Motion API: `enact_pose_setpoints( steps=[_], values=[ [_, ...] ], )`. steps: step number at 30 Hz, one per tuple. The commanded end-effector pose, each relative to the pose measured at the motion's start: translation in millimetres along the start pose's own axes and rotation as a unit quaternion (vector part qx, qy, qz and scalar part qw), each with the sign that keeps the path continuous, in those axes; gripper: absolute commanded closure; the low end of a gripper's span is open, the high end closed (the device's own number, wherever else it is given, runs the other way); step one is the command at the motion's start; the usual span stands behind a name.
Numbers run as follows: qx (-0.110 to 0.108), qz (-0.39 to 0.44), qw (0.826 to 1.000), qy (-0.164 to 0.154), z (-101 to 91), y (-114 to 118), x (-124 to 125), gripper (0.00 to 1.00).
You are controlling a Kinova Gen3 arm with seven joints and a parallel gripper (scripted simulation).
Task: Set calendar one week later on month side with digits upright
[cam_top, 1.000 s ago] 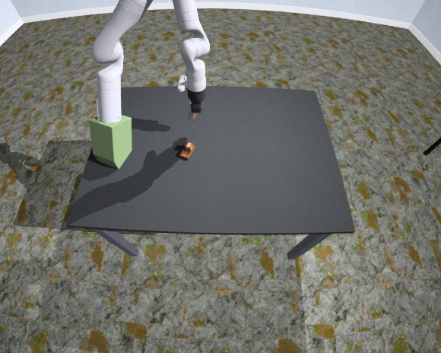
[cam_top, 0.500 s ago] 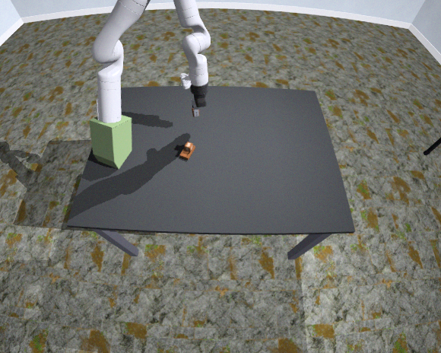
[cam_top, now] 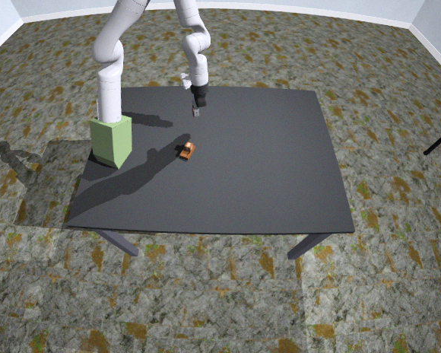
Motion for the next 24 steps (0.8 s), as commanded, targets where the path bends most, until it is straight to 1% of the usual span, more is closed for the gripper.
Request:
enact_pose_setpoints(
  steps=[1,4,9,13,18,20,24],
  values=[
    [0.000,0.000,1.000,0.000,1.5,0.0,-0.2,0.43],
    [0.001,0.000,1.000,0.000,3.0,0.0,-0.3,0.43],
    [0.001,0.000,1.000,0.000,14.9,0.0,-0.2,0.43],
    [0.001,0.000,1.000,0.000,30.6,-0.2,0.0,0.43],
    [0.001,0.000,1.000,0.000,54.6,-0.3,0.2,0.43],
    [0.001,0.000,1.000,0.000,54.6,-0.3,0.2,0.43],
    [0.001,0.000,1.000,0.000,73.2,-0.5,0.4,0.43]
  ],
)
Point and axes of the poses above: the point where the finger pads meet when closed, its own z axis out along the fingers, its own y axis across the jaws, x = y × z, the point moved 10 cm from there along -z, back along the fingers, and after that the axes turned 14 degrees about z, right-handed, at the moved point
